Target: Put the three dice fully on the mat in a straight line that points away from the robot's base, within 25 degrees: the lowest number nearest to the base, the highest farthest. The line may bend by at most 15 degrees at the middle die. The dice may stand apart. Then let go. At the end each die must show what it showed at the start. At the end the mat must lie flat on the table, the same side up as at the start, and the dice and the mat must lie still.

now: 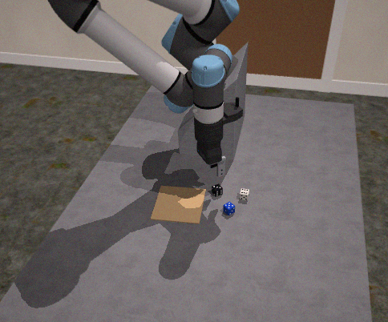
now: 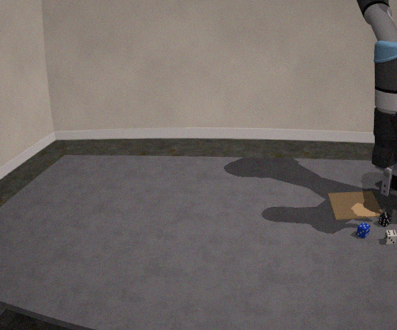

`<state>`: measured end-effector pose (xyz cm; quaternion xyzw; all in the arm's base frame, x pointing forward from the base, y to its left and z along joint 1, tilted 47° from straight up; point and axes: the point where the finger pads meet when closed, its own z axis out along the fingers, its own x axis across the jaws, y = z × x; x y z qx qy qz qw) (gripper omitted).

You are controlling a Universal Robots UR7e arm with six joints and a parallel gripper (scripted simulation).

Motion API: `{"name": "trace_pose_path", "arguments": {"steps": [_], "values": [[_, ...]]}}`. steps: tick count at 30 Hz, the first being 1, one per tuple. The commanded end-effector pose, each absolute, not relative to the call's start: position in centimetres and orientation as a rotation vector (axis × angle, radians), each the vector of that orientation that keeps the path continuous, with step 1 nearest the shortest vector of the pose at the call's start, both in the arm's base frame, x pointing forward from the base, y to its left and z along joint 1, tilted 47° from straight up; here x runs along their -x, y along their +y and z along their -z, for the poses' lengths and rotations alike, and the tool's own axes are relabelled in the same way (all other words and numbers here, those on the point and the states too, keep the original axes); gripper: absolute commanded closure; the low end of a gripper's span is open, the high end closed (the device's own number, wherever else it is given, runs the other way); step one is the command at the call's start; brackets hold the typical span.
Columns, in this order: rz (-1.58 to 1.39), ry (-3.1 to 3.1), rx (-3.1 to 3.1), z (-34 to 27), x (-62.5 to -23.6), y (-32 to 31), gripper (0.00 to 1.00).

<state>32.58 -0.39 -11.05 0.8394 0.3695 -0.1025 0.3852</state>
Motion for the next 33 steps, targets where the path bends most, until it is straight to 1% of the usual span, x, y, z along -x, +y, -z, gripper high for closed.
{"name": "trace_pose_path", "arguments": {"steps": [1, 33], "values": [[0.262, 0.942, -2.137, 11.1, -32.6, -0.4, 0.21], [0.259, 0.941, -2.139, 13.1, -33.1, -2.6, 0.21]]}}
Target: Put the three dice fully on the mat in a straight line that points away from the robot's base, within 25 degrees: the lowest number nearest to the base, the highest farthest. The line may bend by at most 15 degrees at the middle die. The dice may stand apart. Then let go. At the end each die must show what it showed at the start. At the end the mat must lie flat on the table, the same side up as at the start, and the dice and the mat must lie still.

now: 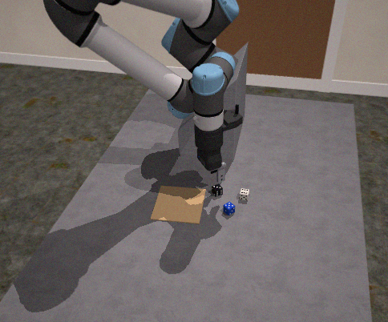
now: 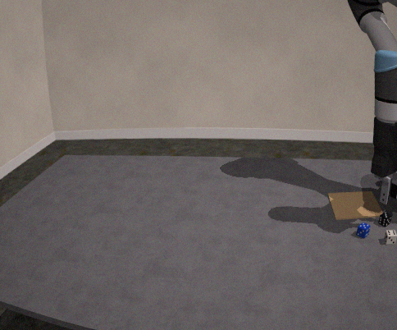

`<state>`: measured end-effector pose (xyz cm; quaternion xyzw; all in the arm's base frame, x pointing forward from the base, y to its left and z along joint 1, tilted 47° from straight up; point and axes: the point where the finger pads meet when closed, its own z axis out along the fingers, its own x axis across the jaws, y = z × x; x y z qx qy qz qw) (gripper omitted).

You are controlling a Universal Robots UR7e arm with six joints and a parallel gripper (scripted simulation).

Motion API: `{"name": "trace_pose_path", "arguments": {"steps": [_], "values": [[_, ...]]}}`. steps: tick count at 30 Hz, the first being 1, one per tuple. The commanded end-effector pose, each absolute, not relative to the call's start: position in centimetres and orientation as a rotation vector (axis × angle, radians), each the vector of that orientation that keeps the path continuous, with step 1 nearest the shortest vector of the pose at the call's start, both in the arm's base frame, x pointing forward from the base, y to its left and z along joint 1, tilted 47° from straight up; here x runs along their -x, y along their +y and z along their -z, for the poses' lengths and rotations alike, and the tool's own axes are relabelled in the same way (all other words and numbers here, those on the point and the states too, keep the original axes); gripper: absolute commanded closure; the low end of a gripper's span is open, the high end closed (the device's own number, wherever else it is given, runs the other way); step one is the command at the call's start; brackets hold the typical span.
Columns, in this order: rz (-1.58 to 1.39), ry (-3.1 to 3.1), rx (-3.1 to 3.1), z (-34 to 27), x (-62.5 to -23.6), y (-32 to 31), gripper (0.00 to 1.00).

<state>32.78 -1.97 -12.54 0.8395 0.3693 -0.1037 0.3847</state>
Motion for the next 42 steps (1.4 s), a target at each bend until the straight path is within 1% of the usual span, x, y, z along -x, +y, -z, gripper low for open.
{"name": "trace_pose_path", "arguments": {"steps": [1, 19, 42], "values": [[0.259, 0.941, -2.139, 13.3, -33.1, -2.7, 0.21], [0.259, 0.941, -2.139, 14.7, -33.3, -4.2, 0.21], [0.26, 0.943, -2.138, 14.8, -33.3, -4.4, 0.21]]}}
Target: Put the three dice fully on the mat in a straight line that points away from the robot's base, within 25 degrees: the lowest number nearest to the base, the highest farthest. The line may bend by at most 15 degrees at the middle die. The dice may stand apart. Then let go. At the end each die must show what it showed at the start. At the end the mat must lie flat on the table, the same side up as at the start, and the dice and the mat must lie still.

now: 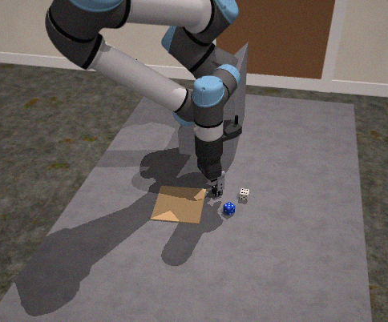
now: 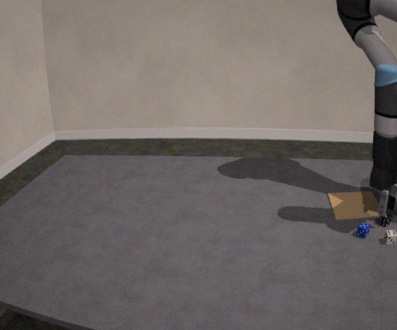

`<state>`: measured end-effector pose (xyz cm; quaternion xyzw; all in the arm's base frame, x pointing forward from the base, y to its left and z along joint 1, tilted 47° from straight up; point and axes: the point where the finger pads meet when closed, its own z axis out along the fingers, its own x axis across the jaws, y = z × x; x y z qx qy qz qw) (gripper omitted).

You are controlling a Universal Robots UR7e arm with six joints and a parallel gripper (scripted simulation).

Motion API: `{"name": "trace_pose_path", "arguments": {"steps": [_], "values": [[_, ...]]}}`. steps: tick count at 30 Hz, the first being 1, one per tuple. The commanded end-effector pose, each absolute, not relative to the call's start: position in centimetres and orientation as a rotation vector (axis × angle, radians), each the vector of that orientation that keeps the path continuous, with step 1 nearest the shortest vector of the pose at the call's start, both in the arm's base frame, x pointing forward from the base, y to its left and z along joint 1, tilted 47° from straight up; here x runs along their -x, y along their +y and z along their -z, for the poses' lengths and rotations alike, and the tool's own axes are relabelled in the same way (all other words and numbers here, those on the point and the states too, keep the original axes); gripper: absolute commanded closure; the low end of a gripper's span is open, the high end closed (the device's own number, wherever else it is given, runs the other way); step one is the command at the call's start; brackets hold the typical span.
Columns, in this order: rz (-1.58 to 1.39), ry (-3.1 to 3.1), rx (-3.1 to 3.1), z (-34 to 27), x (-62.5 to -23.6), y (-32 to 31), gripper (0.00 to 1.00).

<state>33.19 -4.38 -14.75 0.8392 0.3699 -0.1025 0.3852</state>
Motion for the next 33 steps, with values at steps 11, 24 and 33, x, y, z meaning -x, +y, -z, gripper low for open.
{"name": "trace_pose_path", "arguments": {"steps": [11, 24, 33], "values": [[0.26, 0.943, -2.138, 14.8, -33.26, -4.37, 0.21], [0.26, 0.943, -2.138, 14.8, -33.26, -4.37, 0.21], [0.259, 0.941, -2.139, 15.02, -33.36, -4.61, 0.21]]}}
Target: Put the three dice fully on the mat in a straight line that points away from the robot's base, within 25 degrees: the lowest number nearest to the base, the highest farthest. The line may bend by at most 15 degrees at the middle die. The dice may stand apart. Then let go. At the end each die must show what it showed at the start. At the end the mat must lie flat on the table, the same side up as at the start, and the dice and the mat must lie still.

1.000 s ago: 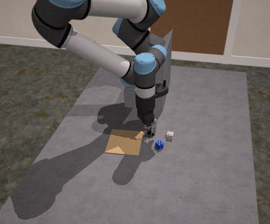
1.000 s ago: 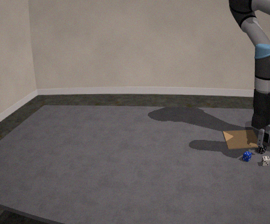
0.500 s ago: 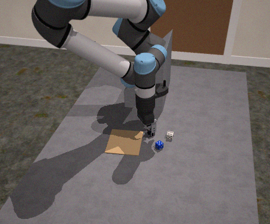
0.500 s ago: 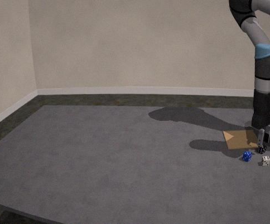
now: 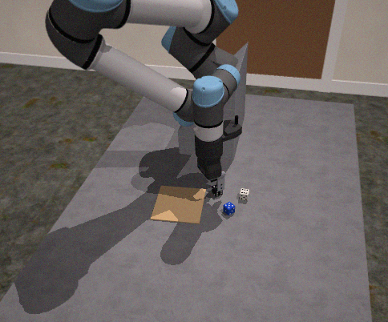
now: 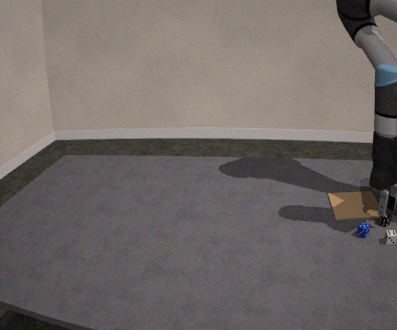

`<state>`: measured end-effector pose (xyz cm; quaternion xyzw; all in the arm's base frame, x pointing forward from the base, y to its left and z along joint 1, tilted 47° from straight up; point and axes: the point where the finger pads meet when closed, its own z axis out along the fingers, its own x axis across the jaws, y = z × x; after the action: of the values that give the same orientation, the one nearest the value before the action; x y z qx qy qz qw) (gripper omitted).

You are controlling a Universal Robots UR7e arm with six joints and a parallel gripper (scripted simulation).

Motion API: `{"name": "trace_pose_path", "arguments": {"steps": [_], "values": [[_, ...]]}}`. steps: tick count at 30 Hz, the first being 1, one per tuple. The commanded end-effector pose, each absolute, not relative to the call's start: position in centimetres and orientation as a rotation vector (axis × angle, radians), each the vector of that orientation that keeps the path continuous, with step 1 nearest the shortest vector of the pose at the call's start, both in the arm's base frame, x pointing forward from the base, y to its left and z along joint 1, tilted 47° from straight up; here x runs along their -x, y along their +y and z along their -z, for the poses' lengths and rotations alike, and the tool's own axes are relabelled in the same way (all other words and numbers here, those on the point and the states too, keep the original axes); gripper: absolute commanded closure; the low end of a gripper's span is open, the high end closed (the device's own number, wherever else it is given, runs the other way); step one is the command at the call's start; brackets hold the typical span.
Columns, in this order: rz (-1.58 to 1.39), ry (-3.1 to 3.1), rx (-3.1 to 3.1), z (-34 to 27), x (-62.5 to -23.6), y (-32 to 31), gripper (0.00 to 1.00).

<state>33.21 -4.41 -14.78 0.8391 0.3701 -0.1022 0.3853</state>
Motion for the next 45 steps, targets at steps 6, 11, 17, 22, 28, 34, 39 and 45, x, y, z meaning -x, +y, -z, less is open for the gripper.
{"name": "trace_pose_path", "arguments": {"steps": [6, 11, 17, 22, 28, 34, 39, 45], "values": [[0.259, 0.941, -2.139, 15.6, -33.5, -5.2, 0.21], [0.259, 0.941, -2.139, 16.3, -33.6, -5.9, 0.21], [0.259, 0.941, -2.139, 16.7, -33.6, -6.4, 0.21], [0.259, 0.941, -2.139, 17.0, -33.7, -6.6, 0.21], [0.262, 0.944, -2.138, 17.0, -33.5, -6.6, 0.21], [0.26, 0.943, -2.138, 16.9, -33.6, -6.6, 0.21], [0.26, 0.943, -2.138, 16.9, -33.6, -6.6, 0.21], [0.26, 0.943, -2.138, 16.9, -33.6, -6.6, 0.21]]}}
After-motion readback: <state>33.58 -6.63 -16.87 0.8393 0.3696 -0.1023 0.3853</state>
